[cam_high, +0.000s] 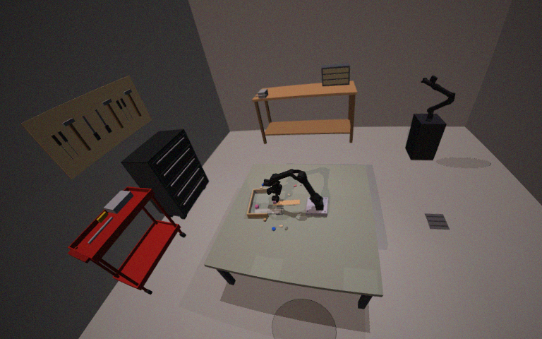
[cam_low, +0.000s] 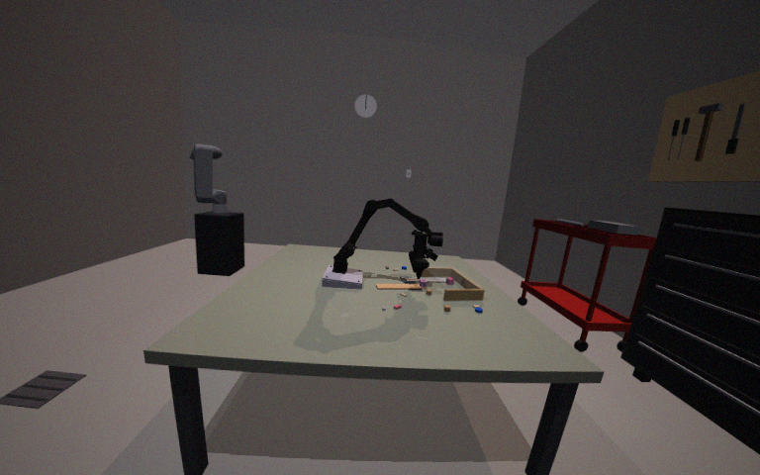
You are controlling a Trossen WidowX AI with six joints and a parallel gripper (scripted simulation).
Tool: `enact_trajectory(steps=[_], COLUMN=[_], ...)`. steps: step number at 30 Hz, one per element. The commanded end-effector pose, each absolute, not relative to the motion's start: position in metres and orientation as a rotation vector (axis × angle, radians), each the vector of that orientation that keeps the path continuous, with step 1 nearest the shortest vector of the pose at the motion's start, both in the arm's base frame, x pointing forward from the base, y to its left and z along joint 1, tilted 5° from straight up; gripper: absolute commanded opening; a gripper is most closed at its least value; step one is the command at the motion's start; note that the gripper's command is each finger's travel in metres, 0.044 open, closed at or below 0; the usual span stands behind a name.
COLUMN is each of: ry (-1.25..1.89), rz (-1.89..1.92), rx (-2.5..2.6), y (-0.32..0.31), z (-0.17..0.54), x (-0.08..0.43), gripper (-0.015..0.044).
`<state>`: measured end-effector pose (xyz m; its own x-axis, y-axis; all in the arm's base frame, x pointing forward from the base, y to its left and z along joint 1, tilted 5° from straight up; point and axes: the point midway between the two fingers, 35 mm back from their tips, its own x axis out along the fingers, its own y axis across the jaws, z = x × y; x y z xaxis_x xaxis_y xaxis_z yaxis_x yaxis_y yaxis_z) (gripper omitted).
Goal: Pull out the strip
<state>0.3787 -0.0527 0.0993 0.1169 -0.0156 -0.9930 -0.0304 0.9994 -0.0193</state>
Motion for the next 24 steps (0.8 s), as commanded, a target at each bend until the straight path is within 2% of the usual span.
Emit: enact_trajectory(steps=[1,9,16,24], ry=[1.452,1.45,1.45,1.45], rz=[0.006,0.006,0.006,0.006], rx=[-0.039,-0.039,-0.039,-0.039], y=[-0.051,-0.048,-0.048,-0.048], z=[0.103,0.109,0.1,0.087], x=[0.394,0.418,0.42,0.422], gripper=[0.044,0.044,0.0256,0.025])
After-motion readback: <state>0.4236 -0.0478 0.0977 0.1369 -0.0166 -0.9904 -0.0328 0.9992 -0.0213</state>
